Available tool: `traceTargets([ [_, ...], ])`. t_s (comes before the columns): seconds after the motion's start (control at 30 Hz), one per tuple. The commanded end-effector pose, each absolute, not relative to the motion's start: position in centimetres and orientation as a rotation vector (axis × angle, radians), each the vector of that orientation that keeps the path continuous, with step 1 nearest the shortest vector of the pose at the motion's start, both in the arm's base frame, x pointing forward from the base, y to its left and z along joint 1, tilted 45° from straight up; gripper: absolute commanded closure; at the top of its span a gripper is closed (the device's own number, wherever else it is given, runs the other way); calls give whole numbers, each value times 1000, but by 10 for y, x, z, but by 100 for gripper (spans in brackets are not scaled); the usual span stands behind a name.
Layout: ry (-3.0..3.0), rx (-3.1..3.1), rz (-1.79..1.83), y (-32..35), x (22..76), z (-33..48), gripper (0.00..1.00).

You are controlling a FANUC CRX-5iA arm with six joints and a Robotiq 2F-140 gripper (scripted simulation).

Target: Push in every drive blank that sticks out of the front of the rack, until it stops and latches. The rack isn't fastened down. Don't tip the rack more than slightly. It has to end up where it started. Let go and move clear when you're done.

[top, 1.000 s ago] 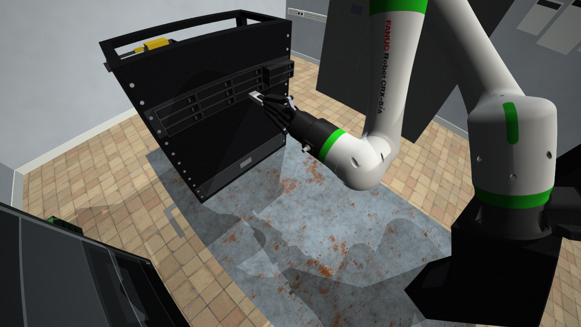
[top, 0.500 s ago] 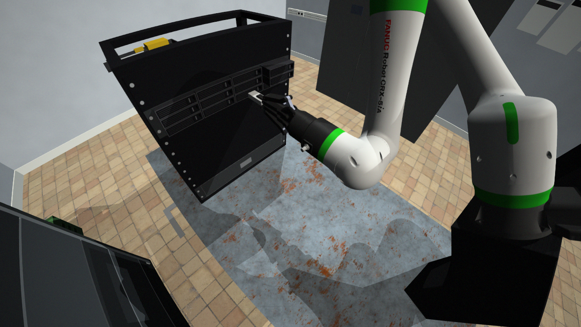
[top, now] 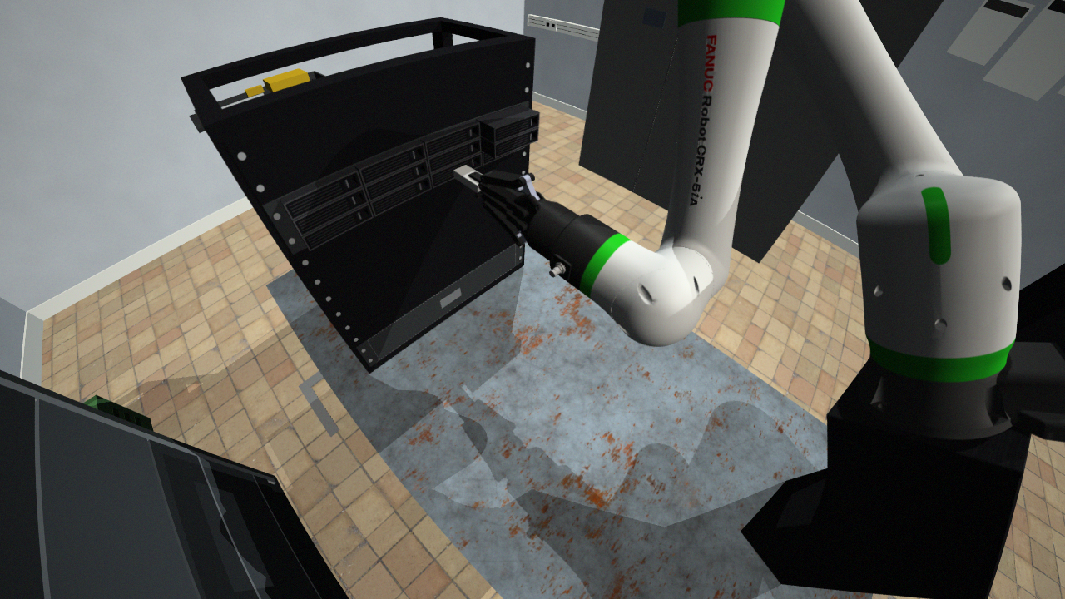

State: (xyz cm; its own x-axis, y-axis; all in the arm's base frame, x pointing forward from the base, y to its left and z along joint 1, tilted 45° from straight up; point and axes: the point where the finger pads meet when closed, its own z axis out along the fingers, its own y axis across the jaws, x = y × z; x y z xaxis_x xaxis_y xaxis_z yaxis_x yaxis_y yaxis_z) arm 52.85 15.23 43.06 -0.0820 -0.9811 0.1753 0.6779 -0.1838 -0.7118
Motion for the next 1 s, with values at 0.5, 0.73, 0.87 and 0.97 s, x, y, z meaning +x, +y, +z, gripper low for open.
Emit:
traceTargets([
  [0.5,542,-753,-1620,153,530,433,90],
  [0.73,542,-753,-1620,153,531,434,90],
  [0.87,542,-753,-1620,153,532,435,90],
  [0.97,542,-753,-1620,153,532,435,90],
])
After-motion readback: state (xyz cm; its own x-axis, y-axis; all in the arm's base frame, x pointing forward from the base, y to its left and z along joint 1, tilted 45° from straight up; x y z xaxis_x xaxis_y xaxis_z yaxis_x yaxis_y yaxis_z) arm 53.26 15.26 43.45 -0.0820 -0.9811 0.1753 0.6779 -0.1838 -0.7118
